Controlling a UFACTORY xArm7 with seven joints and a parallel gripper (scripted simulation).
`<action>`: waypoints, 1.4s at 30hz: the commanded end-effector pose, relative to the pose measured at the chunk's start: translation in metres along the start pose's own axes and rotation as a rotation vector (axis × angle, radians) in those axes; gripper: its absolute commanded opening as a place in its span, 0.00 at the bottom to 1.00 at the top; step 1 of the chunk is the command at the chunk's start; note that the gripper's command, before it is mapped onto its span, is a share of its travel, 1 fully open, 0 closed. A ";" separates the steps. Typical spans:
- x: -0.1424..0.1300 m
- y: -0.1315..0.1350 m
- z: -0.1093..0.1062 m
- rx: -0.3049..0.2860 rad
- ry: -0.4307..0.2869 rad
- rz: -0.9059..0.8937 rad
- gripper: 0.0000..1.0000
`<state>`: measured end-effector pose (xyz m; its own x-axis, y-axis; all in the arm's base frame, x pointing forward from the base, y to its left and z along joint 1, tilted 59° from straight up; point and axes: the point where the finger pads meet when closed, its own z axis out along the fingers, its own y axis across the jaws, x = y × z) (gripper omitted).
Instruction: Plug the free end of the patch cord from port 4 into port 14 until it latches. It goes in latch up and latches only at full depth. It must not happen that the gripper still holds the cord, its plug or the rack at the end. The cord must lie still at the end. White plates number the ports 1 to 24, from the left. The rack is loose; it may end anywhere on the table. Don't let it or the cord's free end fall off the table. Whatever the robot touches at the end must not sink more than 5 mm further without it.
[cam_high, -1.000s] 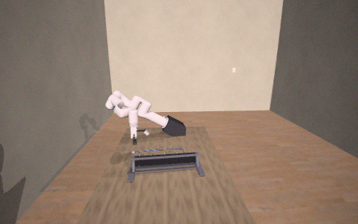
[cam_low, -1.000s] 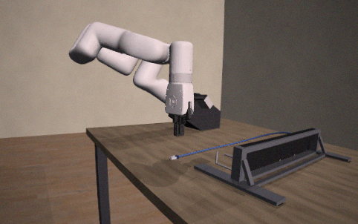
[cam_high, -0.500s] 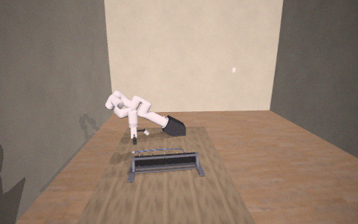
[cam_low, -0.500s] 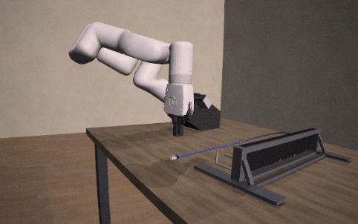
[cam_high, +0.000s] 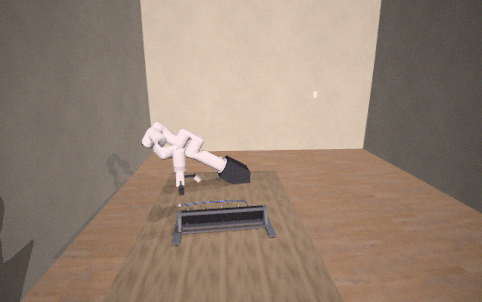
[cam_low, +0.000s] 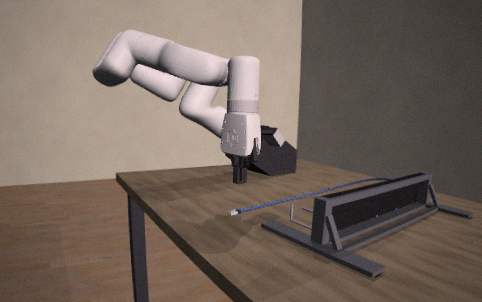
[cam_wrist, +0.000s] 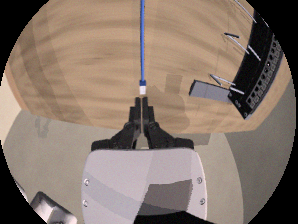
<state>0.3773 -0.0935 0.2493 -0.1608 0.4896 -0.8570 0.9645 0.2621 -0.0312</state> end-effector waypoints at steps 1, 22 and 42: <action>0.000 0.001 -0.001 -0.004 0.000 0.000 0.00; -0.003 0.001 -0.001 -0.001 0.000 -0.010 0.00; -0.003 0.001 -0.001 -0.001 0.001 -0.010 0.38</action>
